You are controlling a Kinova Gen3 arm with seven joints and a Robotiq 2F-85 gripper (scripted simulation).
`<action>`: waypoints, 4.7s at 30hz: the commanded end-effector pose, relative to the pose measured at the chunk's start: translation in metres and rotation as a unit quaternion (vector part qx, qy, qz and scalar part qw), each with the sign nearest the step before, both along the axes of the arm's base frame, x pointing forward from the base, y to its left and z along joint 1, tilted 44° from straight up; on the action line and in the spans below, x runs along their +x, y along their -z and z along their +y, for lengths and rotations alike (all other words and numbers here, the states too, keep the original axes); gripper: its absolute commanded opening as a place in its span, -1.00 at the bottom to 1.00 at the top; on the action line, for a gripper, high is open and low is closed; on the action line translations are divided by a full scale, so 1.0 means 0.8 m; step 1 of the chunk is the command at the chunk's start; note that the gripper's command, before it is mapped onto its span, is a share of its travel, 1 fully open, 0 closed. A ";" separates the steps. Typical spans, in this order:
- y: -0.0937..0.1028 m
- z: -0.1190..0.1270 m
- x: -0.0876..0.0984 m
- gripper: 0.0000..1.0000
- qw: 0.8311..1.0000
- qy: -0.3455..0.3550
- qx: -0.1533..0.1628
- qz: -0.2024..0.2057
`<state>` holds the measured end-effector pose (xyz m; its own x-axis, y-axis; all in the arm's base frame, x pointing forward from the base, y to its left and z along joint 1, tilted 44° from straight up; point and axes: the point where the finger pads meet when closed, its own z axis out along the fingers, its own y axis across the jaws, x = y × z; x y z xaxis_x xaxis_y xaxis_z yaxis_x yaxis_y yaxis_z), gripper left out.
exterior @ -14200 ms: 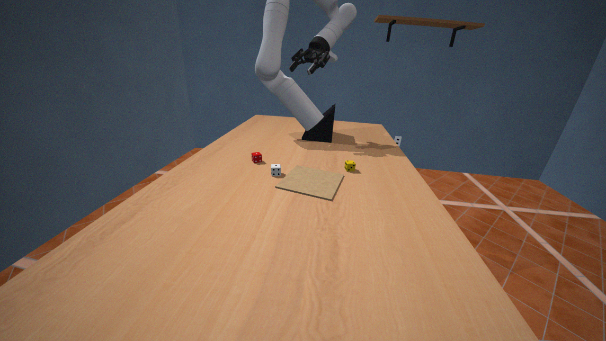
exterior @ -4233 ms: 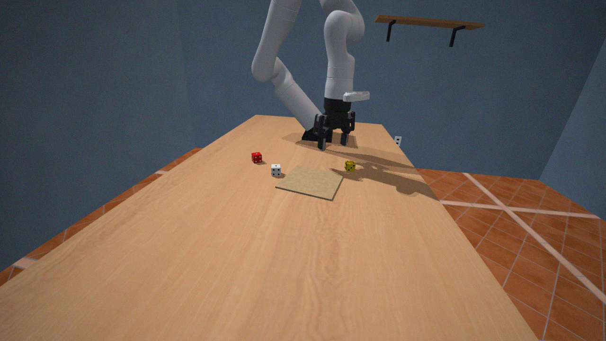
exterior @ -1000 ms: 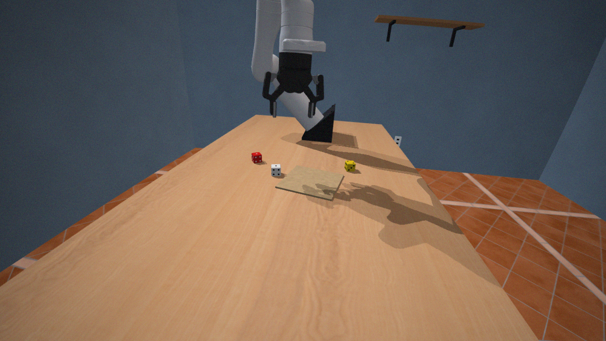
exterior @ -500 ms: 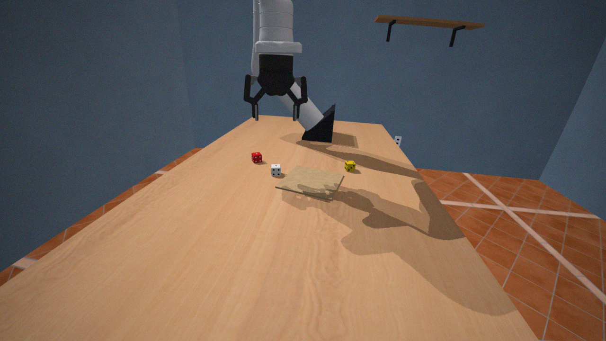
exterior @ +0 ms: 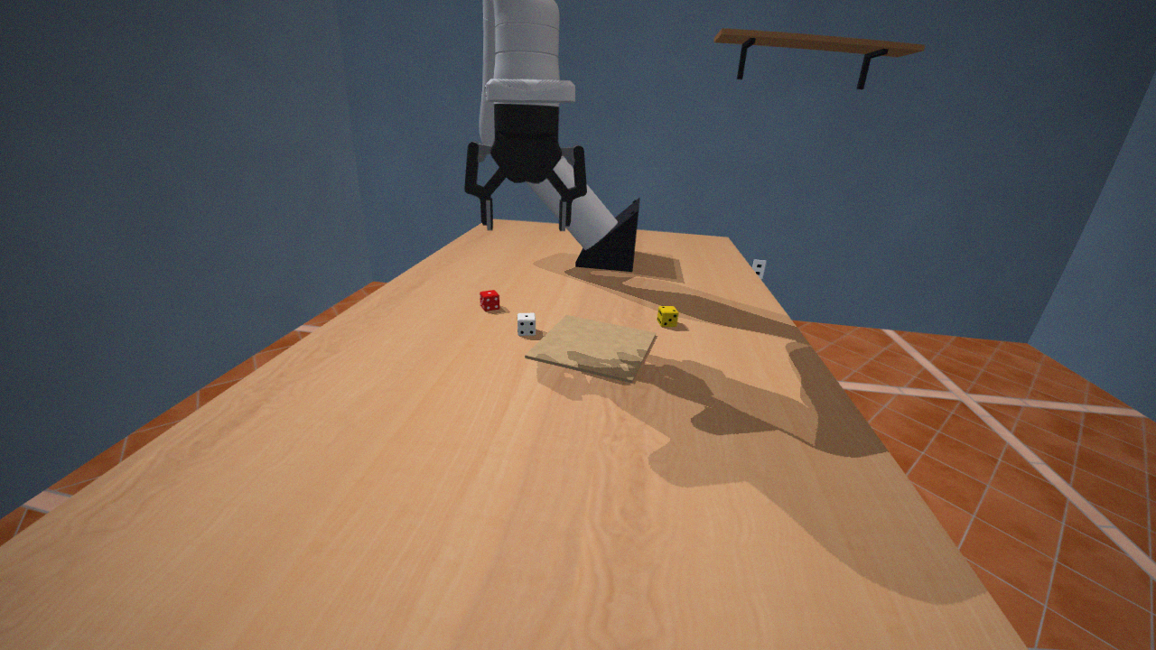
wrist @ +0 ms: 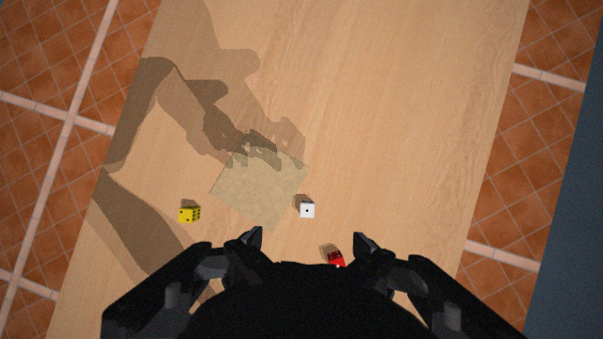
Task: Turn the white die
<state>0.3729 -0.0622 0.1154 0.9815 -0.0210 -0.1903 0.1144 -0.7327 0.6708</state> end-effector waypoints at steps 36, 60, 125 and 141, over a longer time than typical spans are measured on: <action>0.041 -0.034 -0.015 1.00 0.796 0.441 -0.097 -0.404; 0.044 -0.041 -0.008 -0.19 0.710 0.504 -0.108 -0.480; 0.071 -0.068 -0.014 -0.19 0.710 0.504 -0.108 -0.480; 0.087 -0.082 -0.017 -0.19 0.710 0.504 -0.108 -0.480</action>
